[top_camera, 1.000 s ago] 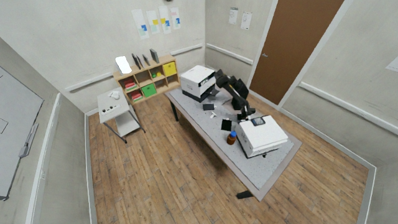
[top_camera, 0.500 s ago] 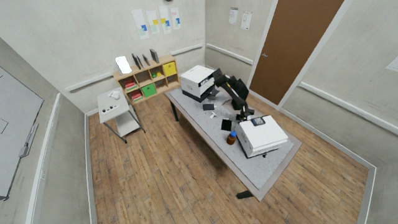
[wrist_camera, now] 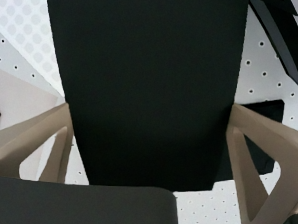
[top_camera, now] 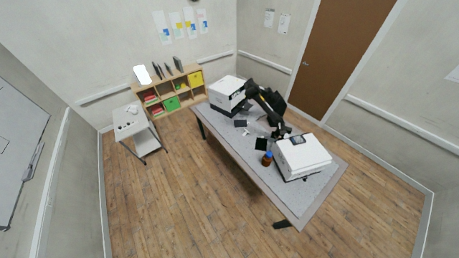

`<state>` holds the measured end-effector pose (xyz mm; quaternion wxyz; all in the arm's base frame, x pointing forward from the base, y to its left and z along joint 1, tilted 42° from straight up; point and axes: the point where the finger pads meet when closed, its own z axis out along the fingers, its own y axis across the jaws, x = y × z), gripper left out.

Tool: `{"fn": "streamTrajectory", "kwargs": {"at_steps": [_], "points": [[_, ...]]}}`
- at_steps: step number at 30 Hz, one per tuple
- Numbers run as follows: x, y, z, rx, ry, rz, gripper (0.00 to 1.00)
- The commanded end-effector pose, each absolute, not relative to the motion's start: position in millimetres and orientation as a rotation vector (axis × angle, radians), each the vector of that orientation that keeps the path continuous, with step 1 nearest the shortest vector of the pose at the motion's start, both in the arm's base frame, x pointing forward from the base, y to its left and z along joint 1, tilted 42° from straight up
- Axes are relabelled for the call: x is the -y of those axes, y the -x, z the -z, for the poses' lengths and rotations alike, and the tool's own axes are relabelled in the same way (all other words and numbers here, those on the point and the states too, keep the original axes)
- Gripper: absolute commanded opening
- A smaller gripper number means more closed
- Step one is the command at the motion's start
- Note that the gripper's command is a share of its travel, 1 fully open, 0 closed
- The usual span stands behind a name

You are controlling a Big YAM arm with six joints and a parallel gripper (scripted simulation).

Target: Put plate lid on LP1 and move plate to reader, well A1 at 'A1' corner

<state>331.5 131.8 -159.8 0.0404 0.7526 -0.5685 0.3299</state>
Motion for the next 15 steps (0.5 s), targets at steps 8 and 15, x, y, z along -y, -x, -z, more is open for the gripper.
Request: {"fn": "streamTrajectory", "kwargs": {"at_steps": [8, 15], "points": [[-130.1, -341.5, 149.5, 1.909, -2.229, -1.02, 0.85], [-125.8, -346.9, 143.9, 2.03, -2.157, -1.028, 0.85]]}}
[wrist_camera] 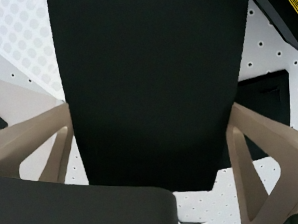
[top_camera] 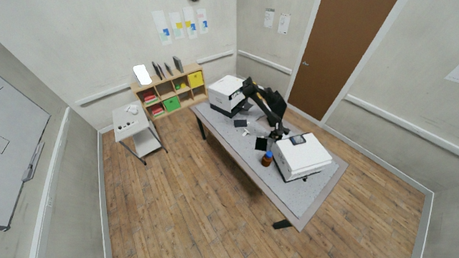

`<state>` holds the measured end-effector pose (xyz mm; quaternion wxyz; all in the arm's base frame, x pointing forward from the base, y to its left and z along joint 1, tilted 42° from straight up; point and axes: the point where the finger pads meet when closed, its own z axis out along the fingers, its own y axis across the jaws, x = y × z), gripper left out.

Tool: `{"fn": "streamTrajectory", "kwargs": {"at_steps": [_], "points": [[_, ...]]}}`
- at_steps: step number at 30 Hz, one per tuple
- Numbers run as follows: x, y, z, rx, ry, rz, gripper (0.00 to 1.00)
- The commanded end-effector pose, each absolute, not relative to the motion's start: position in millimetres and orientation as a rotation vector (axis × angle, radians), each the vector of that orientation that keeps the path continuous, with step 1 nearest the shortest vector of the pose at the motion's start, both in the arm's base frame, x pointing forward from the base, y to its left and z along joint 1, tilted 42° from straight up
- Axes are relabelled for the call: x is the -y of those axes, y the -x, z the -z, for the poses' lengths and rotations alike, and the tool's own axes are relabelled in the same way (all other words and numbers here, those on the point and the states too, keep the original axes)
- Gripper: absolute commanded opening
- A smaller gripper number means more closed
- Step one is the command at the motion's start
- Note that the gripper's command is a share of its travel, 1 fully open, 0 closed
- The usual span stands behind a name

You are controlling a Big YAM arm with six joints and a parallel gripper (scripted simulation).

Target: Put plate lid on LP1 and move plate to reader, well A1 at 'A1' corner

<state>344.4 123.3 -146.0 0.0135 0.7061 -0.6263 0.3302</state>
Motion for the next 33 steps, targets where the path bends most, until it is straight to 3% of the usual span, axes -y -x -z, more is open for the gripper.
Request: {"fn": "streamTrajectory", "kwargs": {"at_steps": [1, 33], "points": [[-127.0, -344.8, 145.9, 2.04, -2.151, -1.025, 0.85], [-105.3, -367.0, 119.4, 2.436, -1.866, -1.044, 0.85]]}}
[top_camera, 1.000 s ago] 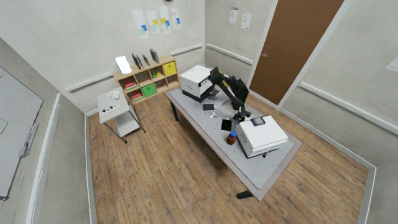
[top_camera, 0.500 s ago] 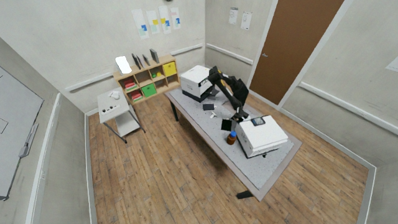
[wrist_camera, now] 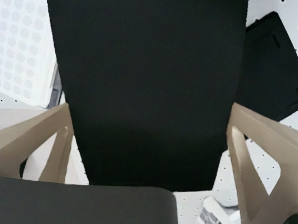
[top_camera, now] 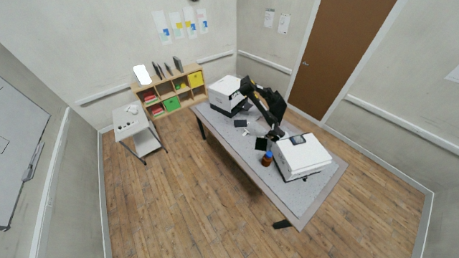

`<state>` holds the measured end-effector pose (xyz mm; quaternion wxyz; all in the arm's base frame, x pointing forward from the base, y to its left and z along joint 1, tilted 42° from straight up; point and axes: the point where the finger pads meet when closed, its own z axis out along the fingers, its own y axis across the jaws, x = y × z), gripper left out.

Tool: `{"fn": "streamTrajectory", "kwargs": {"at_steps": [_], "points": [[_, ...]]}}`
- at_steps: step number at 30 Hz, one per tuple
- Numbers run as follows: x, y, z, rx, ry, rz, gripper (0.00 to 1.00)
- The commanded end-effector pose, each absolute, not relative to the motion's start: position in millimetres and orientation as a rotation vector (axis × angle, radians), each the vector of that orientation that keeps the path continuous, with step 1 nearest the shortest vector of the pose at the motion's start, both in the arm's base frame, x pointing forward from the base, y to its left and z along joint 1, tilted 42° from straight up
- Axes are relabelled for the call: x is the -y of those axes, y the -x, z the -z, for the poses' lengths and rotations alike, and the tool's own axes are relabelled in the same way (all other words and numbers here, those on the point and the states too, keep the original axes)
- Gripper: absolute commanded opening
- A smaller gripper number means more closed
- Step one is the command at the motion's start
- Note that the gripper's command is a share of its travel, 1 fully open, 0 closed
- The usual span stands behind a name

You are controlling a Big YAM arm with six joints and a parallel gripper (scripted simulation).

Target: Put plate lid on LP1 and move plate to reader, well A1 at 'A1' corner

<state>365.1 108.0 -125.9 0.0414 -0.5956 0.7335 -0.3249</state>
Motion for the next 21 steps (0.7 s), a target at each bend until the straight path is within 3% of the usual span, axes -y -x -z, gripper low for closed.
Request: {"fn": "streamTrajectory", "kwargs": {"at_steps": [1, 21], "points": [[-102.4, -370.5, 115.6, -2.294, 1.732, 0.978, 0.85], [-89.3, -388.7, 98.8, -2.402, 1.427, 0.943, 0.85]]}}
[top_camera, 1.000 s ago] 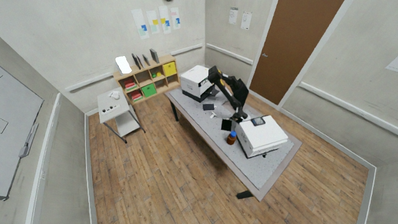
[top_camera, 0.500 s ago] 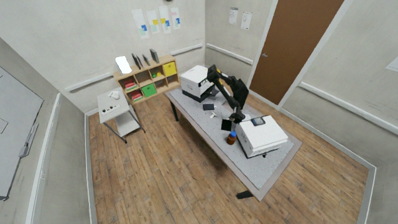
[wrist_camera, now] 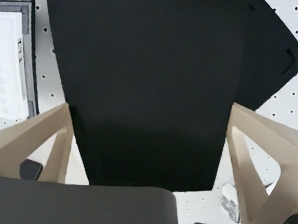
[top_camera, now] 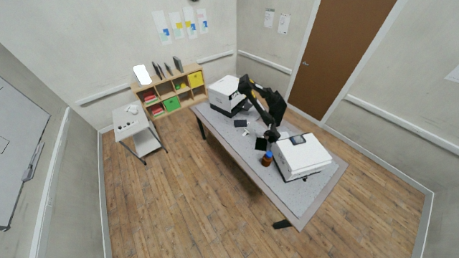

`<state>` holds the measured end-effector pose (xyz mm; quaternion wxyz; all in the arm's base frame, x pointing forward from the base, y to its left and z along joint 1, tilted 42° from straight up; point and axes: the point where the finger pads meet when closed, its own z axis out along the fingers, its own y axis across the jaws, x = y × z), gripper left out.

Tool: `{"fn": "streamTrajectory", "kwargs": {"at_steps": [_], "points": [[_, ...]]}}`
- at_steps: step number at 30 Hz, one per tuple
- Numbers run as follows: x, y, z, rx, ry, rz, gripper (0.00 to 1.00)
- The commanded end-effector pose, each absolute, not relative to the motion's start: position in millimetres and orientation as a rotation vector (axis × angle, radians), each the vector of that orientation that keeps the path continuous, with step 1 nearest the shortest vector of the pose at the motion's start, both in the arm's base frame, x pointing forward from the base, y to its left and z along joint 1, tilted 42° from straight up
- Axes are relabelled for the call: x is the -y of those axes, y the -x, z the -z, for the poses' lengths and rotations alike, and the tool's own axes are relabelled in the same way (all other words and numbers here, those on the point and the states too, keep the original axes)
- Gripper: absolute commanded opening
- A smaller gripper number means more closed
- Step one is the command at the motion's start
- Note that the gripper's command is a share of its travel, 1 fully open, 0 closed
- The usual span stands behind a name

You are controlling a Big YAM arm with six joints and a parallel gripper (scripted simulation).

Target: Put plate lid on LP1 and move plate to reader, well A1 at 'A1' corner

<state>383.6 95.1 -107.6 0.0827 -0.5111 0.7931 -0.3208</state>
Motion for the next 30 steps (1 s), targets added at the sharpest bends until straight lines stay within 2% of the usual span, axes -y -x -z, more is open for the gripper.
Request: {"fn": "streamTrajectory", "kwargs": {"at_steps": [1, 30], "points": [[-85.3, -388.5, 96.8, -2.413, 1.412, 0.941, 0.85], [-71.2, -410.0, 77.0, -2.495, 1.025, 0.886, 0.85]]}}
